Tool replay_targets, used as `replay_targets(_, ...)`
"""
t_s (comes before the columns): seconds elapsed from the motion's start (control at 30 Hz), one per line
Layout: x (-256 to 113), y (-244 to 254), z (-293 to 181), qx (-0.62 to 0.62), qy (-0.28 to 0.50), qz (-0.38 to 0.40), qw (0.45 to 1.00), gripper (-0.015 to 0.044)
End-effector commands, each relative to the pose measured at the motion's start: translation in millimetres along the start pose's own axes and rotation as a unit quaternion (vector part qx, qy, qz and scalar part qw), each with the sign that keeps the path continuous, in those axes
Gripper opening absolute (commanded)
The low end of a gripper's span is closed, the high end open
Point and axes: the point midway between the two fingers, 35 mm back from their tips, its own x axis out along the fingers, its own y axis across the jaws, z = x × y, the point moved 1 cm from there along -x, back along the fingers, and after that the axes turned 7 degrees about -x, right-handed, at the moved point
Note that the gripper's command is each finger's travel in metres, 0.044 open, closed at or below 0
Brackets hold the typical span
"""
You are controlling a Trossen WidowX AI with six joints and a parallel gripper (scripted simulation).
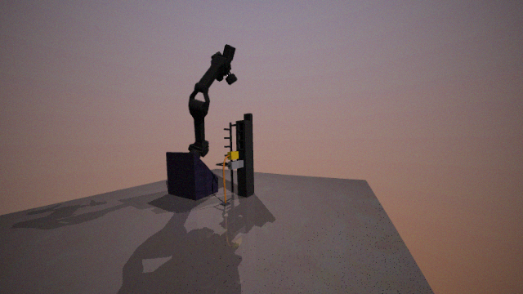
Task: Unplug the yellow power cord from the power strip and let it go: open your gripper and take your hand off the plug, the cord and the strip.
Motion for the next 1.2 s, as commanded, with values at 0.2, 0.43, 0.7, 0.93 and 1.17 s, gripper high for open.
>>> replay_targets(0.2,33.7,13.3,18.9,0.04,-0.025,0.05,0.998,0.0216)
replay_targets(0.43,87.1,47.9,54.3,0.115,-0.055,0.15,0.98,0.016)
replay_targets(0.7,132.2,101.8,93.8,0.202,-0.058,0.273,0.939,0.016)
replay_targets(0.93,153.4,158.7,120.3,0.274,-0.031,0.376,0.884,0.016)
replay_targets(1.17,157.8,218.6,138.4,0.341,0.022,0.468,0.815,0.016)
